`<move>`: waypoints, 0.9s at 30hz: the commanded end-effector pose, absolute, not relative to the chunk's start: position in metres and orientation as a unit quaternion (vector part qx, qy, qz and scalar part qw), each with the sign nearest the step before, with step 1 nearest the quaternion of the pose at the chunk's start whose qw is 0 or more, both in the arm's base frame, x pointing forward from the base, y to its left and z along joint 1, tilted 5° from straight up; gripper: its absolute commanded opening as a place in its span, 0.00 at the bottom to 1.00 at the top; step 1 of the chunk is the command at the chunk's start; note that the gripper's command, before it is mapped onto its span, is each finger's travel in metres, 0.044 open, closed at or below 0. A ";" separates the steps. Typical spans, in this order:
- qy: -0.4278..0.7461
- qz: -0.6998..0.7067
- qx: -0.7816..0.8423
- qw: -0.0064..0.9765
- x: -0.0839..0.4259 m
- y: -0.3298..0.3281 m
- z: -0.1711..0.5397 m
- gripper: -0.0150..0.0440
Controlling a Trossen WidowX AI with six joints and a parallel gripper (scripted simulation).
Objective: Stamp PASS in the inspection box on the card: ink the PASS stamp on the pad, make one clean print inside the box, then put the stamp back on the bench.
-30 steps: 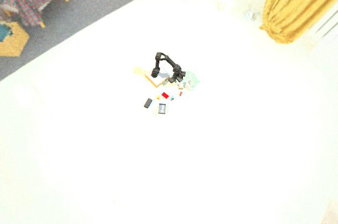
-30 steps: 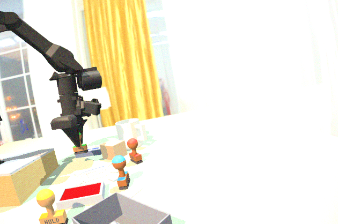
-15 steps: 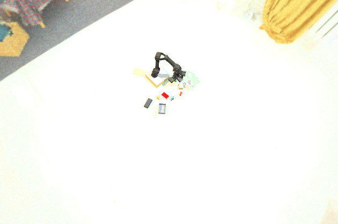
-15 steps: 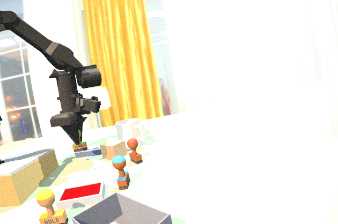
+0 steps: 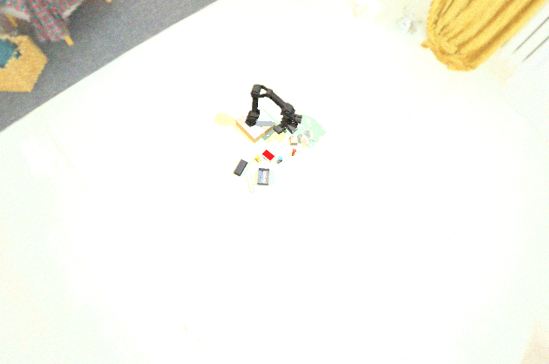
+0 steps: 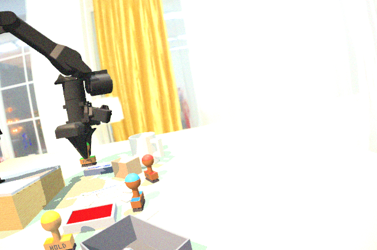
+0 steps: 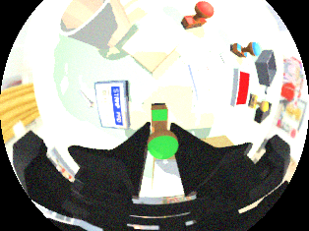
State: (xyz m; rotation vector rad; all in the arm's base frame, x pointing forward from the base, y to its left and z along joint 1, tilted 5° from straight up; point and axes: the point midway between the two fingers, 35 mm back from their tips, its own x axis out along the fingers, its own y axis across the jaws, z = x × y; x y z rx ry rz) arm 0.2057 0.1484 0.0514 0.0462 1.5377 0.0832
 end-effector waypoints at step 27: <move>0.693 0.038 0.018 0.720 0.206 0.146 0.067 0.25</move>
